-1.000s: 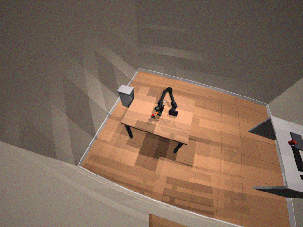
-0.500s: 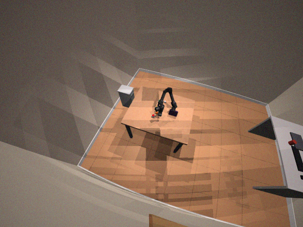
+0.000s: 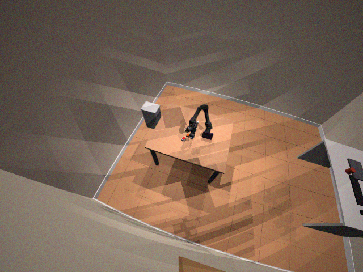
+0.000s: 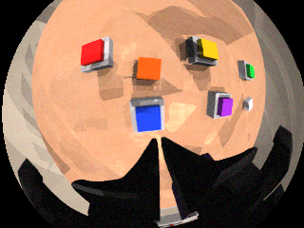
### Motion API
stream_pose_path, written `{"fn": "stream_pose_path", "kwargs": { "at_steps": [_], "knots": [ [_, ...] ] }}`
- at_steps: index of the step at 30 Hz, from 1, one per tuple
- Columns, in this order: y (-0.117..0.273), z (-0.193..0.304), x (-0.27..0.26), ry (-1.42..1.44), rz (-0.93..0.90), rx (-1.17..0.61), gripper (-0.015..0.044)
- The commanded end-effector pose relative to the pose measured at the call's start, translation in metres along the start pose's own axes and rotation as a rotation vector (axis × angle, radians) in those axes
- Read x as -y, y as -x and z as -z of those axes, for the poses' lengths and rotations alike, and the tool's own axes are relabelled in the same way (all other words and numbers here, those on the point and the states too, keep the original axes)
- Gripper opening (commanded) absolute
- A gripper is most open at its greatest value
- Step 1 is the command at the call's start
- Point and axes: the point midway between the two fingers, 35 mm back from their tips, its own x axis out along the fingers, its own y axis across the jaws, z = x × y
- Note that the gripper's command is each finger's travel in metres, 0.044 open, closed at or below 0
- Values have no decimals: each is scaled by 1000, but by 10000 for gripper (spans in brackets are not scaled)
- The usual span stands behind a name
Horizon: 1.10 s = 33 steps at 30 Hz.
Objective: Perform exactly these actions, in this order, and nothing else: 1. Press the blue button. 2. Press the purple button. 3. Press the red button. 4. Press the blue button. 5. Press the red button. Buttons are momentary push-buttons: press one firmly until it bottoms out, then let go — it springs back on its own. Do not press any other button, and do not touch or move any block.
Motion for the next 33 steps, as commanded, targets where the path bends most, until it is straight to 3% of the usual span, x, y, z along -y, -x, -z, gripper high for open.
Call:
{"fn": "stream_pose_path", "kwargs": {
  "at_steps": [1,6,17,21,27,33],
  "knots": [
    [40,-3,-3,-13,-26,22,20],
    [44,-8,-7,-12,-29,20,20],
    [49,-103,-69,-17,-33,26,20],
    [48,-108,-73,-19,-30,27,20],
    [-11,-110,-74,-20,-28,28,20],
    [-16,-110,-74,-20,-28,28,20]
  ]
}}
